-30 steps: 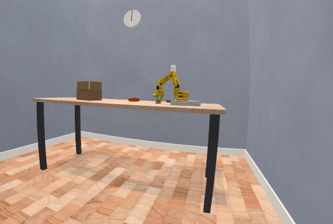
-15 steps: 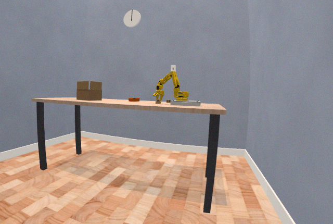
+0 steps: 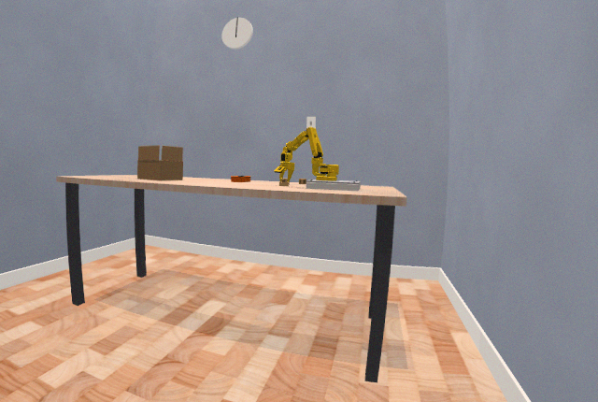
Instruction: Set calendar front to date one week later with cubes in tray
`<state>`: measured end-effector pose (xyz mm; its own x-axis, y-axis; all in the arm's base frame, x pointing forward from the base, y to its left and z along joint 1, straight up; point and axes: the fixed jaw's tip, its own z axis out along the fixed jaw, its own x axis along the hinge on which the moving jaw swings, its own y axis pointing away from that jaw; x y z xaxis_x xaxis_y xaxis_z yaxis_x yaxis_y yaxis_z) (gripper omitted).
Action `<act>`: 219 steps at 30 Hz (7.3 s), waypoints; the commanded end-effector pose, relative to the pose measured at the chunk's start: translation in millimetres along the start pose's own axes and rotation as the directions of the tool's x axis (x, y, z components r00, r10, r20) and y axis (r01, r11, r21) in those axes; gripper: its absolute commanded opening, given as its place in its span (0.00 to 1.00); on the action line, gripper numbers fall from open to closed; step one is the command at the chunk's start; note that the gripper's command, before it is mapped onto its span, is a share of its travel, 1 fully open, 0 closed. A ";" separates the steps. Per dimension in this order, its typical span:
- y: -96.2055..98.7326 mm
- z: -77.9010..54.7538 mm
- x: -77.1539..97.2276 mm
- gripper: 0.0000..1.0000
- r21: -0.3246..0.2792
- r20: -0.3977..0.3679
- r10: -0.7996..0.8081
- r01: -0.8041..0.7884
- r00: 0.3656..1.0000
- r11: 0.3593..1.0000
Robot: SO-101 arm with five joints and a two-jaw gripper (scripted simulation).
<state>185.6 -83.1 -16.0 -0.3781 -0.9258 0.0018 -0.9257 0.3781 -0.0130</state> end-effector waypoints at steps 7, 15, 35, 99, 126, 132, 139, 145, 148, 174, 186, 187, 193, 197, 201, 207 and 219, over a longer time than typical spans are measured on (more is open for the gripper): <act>4.4 4.3 1.1 0.34 -0.021 0.002 0.008 -0.008 1.000 1.000; 4.4 4.3 1.1 0.36 -0.021 0.002 0.008 -0.008 1.000 1.000; 0.7 -32.6 1.3 0.36 -0.021 0.002 0.008 -0.008 1.000 1.000; -15.9 -146.5 2.0 0.35 0.461 -0.012 0.011 -0.004 1.000 0.887; -17.7 -145.5 27.6 0.35 0.434 -0.155 -0.164 0.216 0.974 0.874; -17.7 -145.0 46.1 0.35 0.389 -0.249 -0.287 0.367 0.925 0.845; -16.4 -144.6 63.9 0.35 0.325 -0.328 -0.401 0.501 0.855 0.802; -13.2 -144.2 86.3 0.35 0.224 -0.405 -0.538 0.651 0.739 0.726; -11.0 -144.1 97.2 0.35 0.167 -0.431 -0.601 0.714 0.673 0.680; 5.7 -143.4 146.3 0.35 -0.123 -0.448 -0.842 0.912 0.301 0.391; 7.0 -143.3 148.9 0.35 -0.139 -0.443 -0.852 0.918 0.279 0.372; 7.0 -143.3 148.9 0.35 -0.139 -0.443 -0.852 0.918 0.279 0.372; 6.9 -133.8 149.0 0.35 -0.128 -0.406 -0.867 0.921 0.290 0.368; 7.9 -114.8 148.4 0.35 -0.105 -0.329 -0.892 0.927 0.310 0.360; 11.4 -89.1 146.0 0.35 -0.072 -0.220 -0.918 0.933 0.330 0.352; 17.3 -64.1 141.8 0.35 -0.039 -0.107 -0.933 0.937 0.342 0.348; 26.5 -37.8 135.1 0.35 -0.001 0.018 -0.938 0.938 0.347 0.347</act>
<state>110.0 -195.9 23.9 0.7351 -0.6779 -0.0065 -0.6780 -0.7351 -0.0006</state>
